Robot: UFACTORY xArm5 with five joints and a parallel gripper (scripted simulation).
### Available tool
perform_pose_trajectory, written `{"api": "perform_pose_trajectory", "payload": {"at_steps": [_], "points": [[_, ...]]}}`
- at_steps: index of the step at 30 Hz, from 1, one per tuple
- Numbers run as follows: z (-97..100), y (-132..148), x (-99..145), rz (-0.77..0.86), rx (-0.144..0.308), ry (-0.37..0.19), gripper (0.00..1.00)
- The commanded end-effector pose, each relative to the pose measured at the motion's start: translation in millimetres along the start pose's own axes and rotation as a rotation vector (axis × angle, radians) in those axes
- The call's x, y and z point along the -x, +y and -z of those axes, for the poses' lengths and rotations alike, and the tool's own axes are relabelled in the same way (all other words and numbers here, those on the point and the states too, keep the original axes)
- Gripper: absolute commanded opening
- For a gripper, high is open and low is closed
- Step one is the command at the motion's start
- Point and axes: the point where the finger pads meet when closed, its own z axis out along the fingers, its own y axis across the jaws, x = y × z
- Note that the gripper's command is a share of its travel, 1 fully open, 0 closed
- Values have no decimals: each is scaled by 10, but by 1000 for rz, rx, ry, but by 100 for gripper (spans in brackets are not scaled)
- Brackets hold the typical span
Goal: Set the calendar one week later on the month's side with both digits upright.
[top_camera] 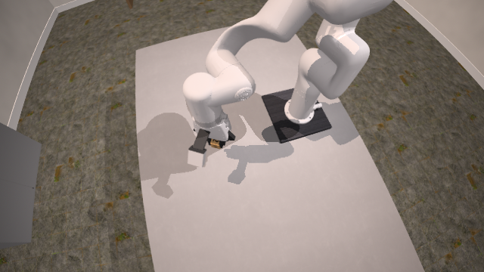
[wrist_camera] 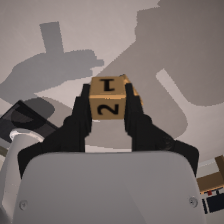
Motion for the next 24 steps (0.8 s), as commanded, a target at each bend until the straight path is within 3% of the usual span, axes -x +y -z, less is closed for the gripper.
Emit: {"api": "perform_pose_trajectory", "payload": {"at_steps": [1,14,24], "points": [[10,-51,-15,141,4,4,29],[-2,-217,-26,513,5,3,29],[-5,-248,-27,584,5,3,29]]}}
